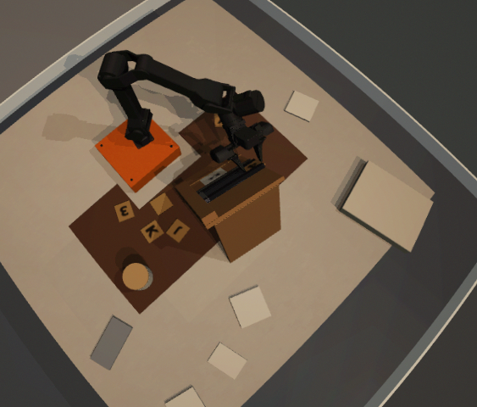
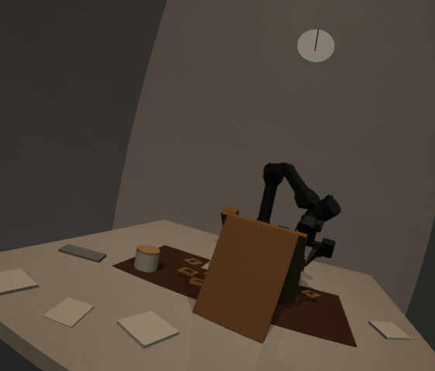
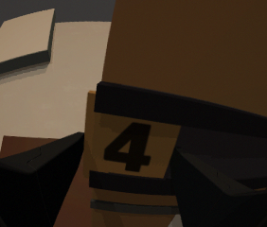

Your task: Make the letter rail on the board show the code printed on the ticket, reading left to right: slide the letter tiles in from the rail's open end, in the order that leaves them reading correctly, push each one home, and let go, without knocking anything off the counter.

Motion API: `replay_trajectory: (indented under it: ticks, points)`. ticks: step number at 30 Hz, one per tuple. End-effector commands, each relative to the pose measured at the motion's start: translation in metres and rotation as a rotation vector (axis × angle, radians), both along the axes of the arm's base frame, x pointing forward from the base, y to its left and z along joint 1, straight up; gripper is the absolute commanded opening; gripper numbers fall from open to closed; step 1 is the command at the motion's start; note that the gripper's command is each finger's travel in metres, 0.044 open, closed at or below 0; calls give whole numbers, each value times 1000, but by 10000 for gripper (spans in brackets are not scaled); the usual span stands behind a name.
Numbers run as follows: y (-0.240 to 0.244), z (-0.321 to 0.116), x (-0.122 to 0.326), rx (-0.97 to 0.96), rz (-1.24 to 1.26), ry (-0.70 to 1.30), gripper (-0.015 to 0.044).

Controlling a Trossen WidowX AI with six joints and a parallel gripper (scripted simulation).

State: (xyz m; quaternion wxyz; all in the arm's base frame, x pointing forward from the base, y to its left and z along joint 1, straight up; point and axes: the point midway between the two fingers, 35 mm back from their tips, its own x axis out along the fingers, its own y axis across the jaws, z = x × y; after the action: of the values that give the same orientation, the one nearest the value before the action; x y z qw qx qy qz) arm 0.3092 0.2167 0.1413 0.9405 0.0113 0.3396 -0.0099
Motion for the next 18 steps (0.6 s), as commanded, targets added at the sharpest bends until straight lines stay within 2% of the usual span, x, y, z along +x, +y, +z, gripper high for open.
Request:
replay_trajectory:
  ticks: [1,18]
  points:
    - [-2,1,0,4,4,-3,0]
    - [-15,2,0,3,4,-3,0]
